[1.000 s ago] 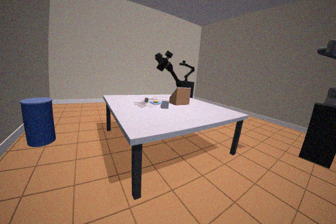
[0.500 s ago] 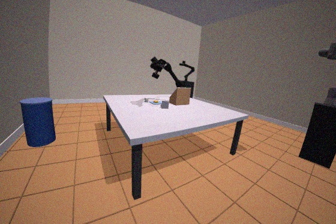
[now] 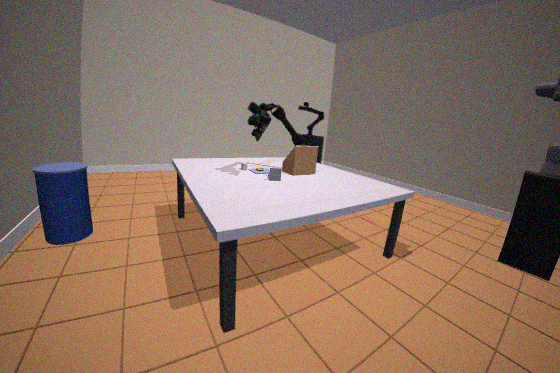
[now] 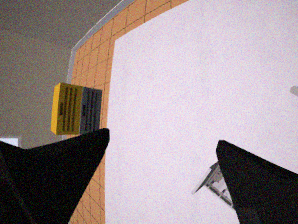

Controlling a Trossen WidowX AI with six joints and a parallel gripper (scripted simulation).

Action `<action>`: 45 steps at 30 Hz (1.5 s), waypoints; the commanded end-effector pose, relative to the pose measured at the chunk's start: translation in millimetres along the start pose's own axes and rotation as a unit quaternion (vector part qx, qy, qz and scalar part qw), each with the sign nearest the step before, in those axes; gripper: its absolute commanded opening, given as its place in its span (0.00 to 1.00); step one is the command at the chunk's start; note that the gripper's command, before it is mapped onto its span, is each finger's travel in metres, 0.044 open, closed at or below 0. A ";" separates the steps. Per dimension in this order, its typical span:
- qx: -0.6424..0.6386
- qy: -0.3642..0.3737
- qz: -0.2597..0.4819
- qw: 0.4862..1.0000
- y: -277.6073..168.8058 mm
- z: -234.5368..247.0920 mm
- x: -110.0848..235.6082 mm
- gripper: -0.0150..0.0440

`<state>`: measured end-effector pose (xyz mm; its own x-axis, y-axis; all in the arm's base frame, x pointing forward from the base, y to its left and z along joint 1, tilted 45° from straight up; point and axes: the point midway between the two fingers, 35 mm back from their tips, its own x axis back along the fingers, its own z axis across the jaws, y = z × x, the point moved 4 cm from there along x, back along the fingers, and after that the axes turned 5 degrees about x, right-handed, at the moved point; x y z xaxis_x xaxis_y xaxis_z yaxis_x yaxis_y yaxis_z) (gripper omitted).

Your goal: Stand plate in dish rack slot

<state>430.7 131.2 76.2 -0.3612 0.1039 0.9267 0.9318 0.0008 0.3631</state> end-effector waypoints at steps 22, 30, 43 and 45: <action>0.071 -0.327 0.185 0.924 -91.0 -168.0 96.7 0.93; 0.071 -0.324 0.184 0.925 -97.4 -197.6 58.3 0.93; 0.071 -0.330 0.184 0.923 -120.4 -236.5 10.0 0.93; 0.071 -0.329 0.184 0.923 -120.8 -237.9 8.3 0.93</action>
<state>307.8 -102.2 67.8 0.0341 0.7032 0.7102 0.9993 -0.0337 -0.0146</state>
